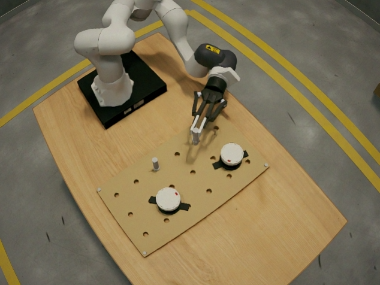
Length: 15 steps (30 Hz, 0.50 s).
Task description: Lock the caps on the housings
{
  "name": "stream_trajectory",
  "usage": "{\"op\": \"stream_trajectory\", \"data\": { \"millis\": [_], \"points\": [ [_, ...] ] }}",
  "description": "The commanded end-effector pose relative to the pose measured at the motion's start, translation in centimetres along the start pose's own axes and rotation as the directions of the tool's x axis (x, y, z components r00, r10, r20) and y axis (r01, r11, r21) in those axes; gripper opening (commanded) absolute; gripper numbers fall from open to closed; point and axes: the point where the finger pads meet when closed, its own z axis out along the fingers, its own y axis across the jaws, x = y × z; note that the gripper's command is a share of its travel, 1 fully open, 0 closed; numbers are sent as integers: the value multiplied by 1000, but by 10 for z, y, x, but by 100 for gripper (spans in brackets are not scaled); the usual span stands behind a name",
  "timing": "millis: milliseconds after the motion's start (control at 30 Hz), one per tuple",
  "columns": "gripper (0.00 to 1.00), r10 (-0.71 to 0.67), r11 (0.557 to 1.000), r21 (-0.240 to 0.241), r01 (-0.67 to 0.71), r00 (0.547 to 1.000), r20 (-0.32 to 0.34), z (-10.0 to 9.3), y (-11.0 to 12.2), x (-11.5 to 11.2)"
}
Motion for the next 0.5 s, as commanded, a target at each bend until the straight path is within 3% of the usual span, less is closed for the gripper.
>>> {"op": "stream_trajectory", "data": {
  "millis": [0, 467],
  "points": [
    [10, 9, 1000, -6, -9, 1000, -2, 1, 1, -3],
    [10, 9, 1000, -6, -9, 1000, -2, 1, 1, -15]
  ]
}}
